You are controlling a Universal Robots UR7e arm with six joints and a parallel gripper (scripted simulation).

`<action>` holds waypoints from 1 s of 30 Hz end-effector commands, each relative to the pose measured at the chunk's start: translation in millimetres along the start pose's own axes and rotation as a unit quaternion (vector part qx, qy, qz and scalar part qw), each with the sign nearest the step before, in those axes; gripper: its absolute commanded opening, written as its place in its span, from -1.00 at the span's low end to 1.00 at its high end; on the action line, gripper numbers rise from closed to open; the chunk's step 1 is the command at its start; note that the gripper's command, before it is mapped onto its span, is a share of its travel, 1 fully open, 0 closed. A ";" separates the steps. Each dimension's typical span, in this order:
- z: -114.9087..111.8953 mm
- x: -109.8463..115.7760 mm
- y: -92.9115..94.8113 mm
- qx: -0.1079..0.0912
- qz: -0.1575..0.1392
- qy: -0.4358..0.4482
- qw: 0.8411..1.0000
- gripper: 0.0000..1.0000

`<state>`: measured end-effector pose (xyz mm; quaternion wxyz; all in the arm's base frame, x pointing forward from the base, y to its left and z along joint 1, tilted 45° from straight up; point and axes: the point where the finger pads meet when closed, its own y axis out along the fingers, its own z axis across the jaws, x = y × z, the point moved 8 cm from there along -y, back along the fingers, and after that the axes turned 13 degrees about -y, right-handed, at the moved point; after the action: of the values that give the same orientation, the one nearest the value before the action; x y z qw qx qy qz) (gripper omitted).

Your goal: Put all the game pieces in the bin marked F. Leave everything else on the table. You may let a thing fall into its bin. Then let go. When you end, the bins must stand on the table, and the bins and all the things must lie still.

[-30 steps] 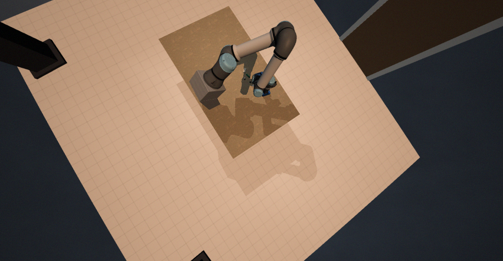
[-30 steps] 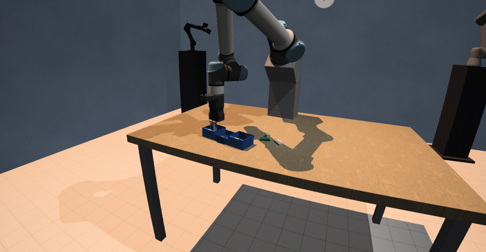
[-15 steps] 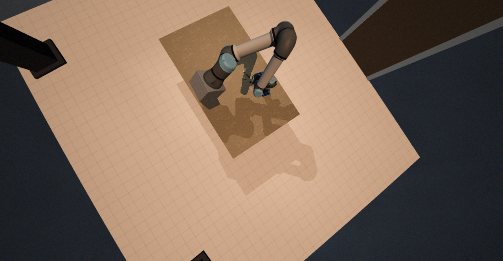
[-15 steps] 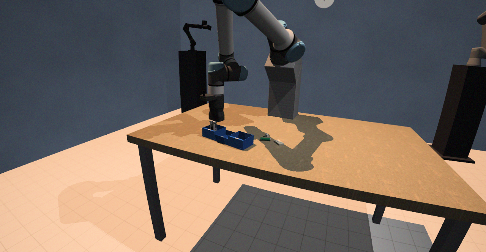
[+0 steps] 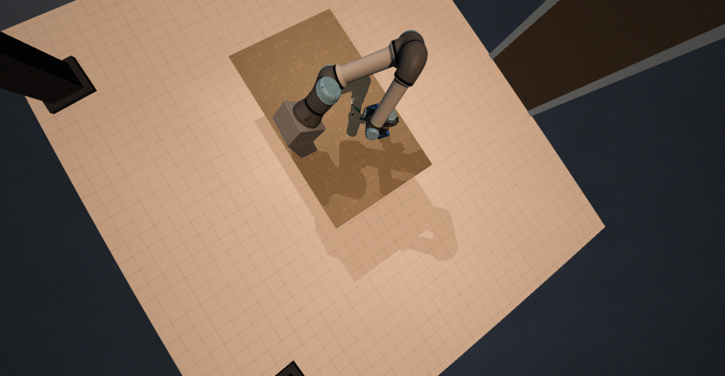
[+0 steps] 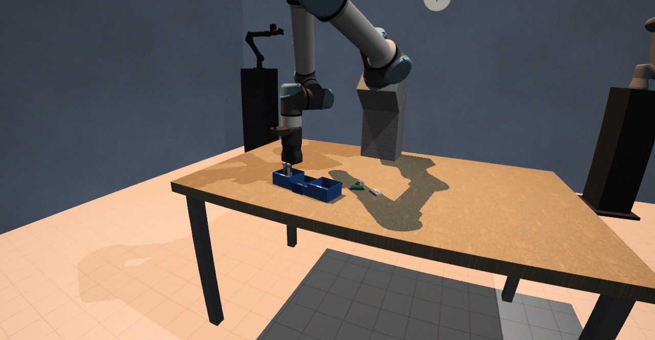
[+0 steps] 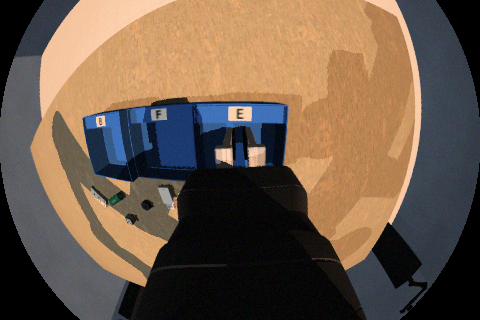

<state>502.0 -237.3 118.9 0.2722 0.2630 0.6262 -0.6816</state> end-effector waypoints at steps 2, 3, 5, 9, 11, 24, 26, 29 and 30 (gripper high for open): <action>0.2 -0.3 -0.3 0.000 0.000 0.000 1.000 -0.39; 0.2 -0.3 -0.3 0.000 0.000 0.000 1.000 -0.39; 0.2 -0.3 -0.3 0.000 0.000 0.000 1.000 -0.39; 0.2 -0.3 -0.3 0.000 0.000 0.000 1.000 -0.39; 0.2 -0.3 -0.3 0.000 0.000 0.000 1.000 -0.39; 0.1 -0.3 -13.6 0.000 0.000 0.000 1.000 -0.39; 0.1 -0.3 -16.2 0.000 0.000 0.000 1.000 -0.39; 0.1 -0.3 -20.2 0.000 0.000 0.000 1.000 -0.39; 0.1 -0.3 -21.6 0.000 0.000 0.000 1.000 -0.39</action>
<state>491.6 -236.2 129.4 0.2722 0.2632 0.6261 -0.6816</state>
